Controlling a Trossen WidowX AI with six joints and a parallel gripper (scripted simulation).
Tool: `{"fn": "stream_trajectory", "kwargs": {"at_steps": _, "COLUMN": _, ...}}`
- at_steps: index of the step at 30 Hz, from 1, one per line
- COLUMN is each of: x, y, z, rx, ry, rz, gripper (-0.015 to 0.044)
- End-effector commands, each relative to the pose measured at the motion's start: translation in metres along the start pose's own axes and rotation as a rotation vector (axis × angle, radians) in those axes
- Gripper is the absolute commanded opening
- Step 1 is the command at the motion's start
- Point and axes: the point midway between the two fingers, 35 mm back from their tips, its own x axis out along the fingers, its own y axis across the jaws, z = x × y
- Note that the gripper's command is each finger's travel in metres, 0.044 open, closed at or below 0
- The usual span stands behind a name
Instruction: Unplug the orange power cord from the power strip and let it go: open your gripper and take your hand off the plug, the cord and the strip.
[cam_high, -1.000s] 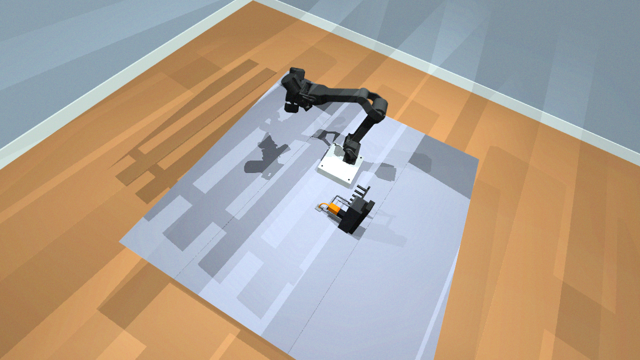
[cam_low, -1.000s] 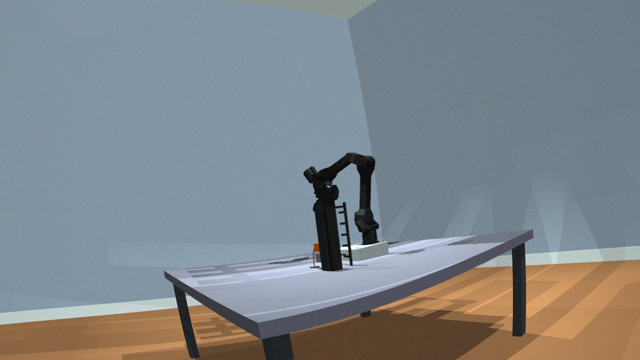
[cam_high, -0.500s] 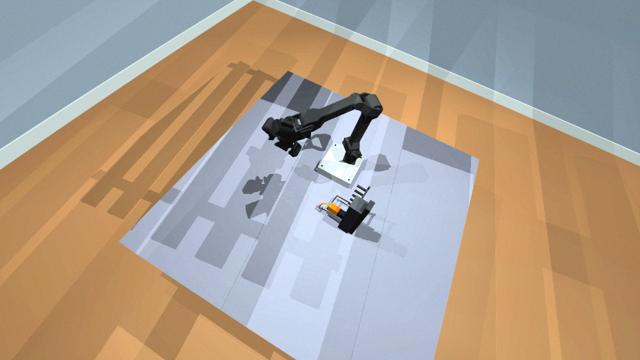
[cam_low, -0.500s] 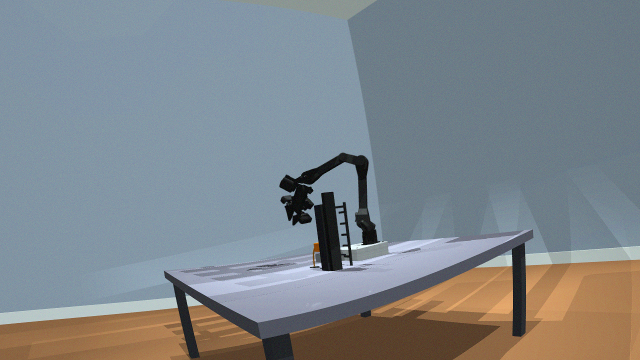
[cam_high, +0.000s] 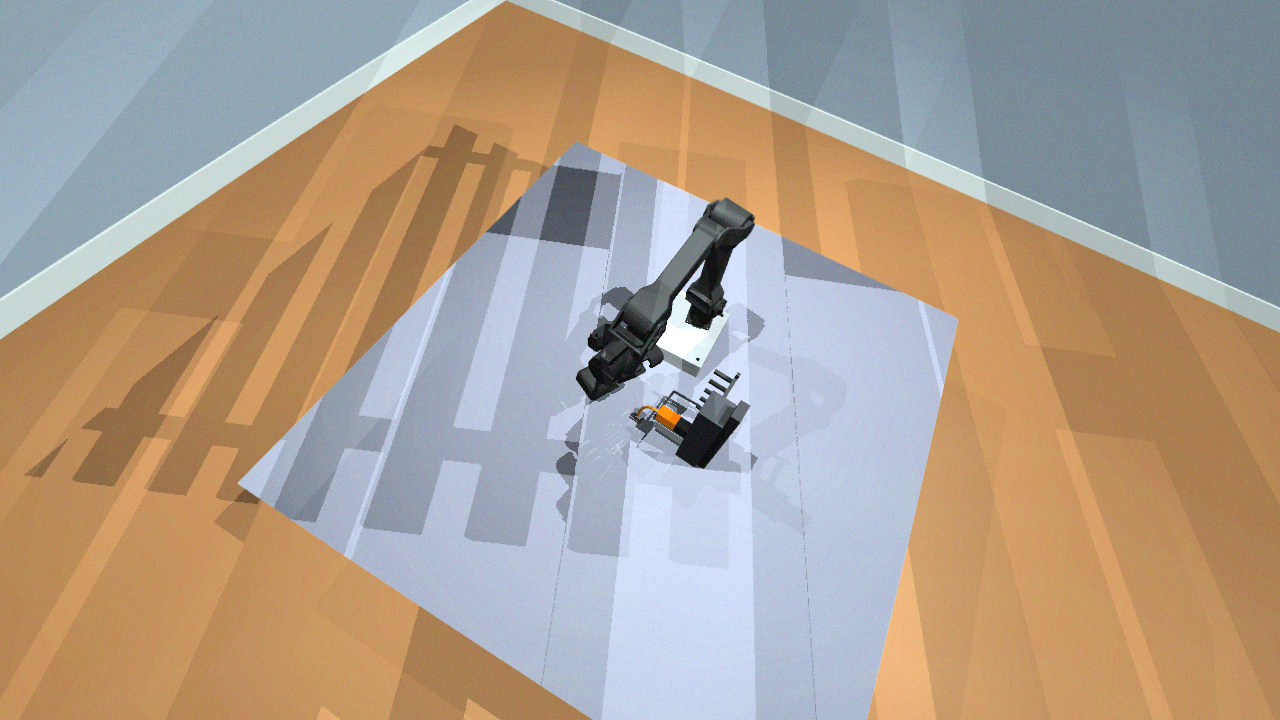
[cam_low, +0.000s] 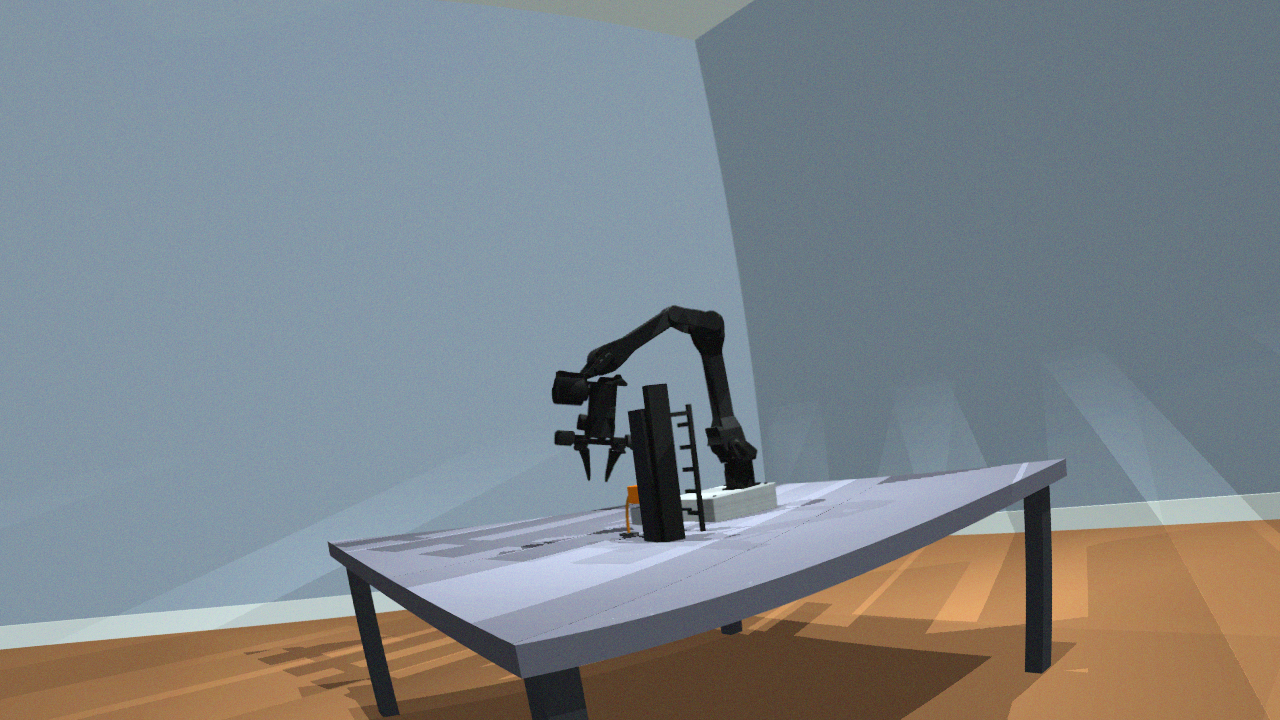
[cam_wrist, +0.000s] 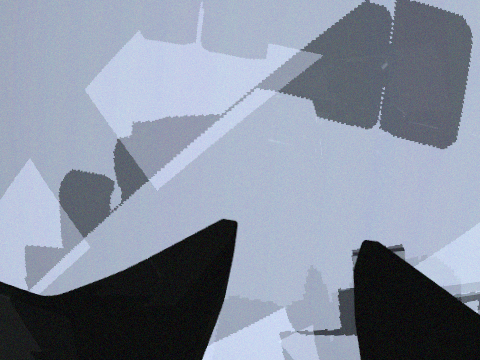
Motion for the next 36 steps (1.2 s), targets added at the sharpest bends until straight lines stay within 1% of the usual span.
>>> {"fn": "stream_trajectory", "kwargs": {"at_steps": 1, "x": -0.001, "y": -0.031, "z": -0.055, "rx": -0.244, "ry": 0.095, "rz": -0.120, "gripper": 0.0160}}
{"fn": "stream_trajectory", "kwargs": {"at_steps": 4, "x": -0.002, "y": -0.045, "z": -0.073, "rx": -0.328, "ry": 0.125, "rz": -0.163, "gripper": 0.0160}}
{"fn": "stream_trajectory", "kwargs": {"at_steps": 15, "x": -0.002, "y": -0.044, "z": -0.074, "rx": -0.328, "ry": 0.125, "rz": -0.163, "gripper": 0.0160}}
{"fn": "stream_trajectory", "kwargs": {"at_steps": 36, "x": -0.008, "y": -0.055, "z": -0.105, "rx": -0.327, "ry": 0.128, "rz": -0.164, "gripper": 0.0160}}
